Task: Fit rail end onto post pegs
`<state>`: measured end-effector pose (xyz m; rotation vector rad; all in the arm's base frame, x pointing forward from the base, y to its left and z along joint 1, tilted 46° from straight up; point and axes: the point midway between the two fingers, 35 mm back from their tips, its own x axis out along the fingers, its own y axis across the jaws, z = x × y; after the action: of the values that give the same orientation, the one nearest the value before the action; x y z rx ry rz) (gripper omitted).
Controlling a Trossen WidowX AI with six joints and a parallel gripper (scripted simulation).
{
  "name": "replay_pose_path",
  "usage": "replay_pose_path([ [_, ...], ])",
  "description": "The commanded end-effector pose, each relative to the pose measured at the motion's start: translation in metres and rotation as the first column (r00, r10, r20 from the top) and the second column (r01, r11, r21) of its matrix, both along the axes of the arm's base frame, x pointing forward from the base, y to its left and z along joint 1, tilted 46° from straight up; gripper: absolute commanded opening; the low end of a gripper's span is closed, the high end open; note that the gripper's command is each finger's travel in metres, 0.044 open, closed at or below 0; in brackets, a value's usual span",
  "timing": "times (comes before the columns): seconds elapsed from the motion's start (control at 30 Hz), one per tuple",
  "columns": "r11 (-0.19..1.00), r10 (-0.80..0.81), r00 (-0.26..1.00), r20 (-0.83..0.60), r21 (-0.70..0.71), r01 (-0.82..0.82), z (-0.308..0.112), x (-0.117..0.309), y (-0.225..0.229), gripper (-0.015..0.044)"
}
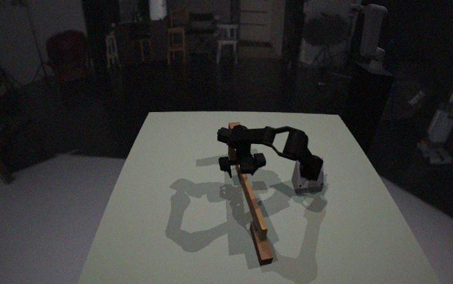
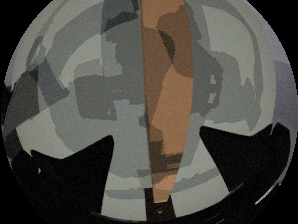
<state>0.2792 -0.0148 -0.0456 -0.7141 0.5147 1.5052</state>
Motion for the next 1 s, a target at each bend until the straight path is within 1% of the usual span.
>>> replay_pose_path([
  [0.0,1.000,-0.004,1.000,-0.002,0.005,0.004,-0.0039,-0.0009,0.0046,0.0440],
  [0.1,1.000,-0.004,1.000,-0.002,0.005,0.004,-0.0053,-0.0011,0.0063,0.0440],
  [0.57,1.000,-0.004,1.000,-0.002,0.005,0.004,-0.0053,-0.0011,0.0063,0.0072],
  [0.8,1.000,-0.004,1.000,-0.002,0.005,0.004,-0.0053,-0.0011,0.0063,0.0026],
  [0.83,1.000,-0.004,1.000,-0.002,0.005,0.004,-0.0053,-0.0011,0.0063,0.0000],
  [0.97,1.000,-0.004,1.000,-0.002,0.005,0.004,-0.0053,-0.0011,0.0063,0.0000],
])
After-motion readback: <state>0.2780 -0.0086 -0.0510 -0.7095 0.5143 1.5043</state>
